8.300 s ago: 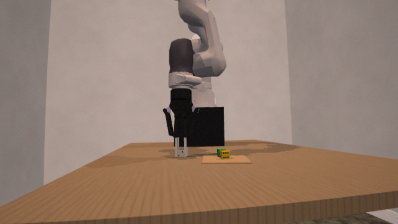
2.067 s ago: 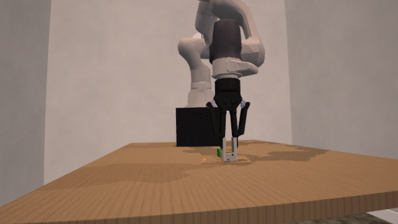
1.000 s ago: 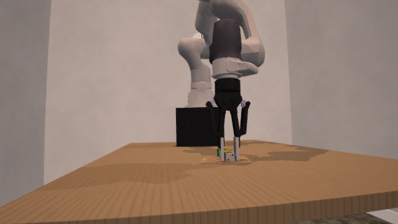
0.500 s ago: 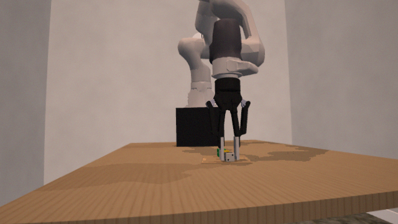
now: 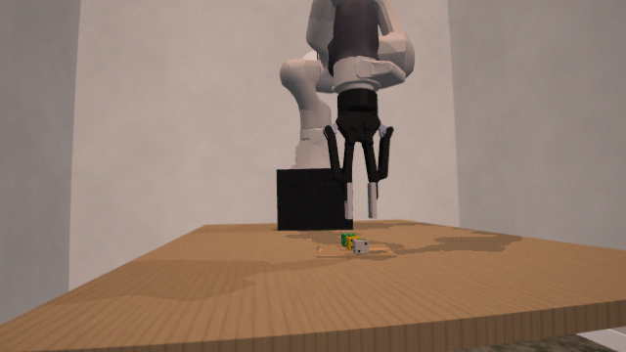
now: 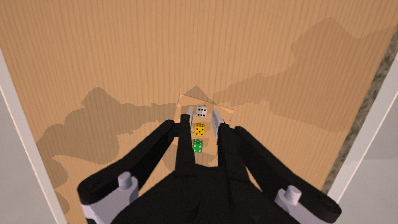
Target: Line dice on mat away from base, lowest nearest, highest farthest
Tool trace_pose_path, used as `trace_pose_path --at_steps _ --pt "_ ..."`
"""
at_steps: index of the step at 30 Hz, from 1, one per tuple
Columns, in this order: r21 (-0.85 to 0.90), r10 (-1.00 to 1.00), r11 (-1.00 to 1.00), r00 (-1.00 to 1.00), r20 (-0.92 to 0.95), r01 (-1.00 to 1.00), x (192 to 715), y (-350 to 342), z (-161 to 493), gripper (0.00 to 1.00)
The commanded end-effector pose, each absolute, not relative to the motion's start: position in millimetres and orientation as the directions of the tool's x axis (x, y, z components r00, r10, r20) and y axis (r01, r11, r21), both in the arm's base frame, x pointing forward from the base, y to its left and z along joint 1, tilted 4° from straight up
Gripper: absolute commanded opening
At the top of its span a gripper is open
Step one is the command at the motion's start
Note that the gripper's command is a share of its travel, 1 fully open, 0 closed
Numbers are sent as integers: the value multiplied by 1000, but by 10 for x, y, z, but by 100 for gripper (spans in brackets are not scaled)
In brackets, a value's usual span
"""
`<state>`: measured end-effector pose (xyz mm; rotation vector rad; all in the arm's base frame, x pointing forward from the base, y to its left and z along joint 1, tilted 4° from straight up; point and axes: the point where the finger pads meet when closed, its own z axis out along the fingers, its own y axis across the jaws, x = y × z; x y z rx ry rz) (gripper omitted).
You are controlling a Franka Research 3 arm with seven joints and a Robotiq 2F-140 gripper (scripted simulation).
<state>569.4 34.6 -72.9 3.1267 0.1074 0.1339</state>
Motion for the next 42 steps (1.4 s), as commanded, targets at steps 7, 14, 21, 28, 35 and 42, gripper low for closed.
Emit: trace_pose_path --at_steps 7,14,21,28,35,42 --pt "13 64 -998 996 65 63 5600 350 -456 25" --pt "13 64 -998 996 65 63 5599 351 -440 100" --pt "13 64 -998 996 65 63 5599 351 -440 100" --pt "13 64 -998 996 65 63 5599 351 -440 100" --pt "13 64 -998 996 65 63 5599 351 -438 100" --pt "13 64 -998 996 65 63 5591 352 -314 100"
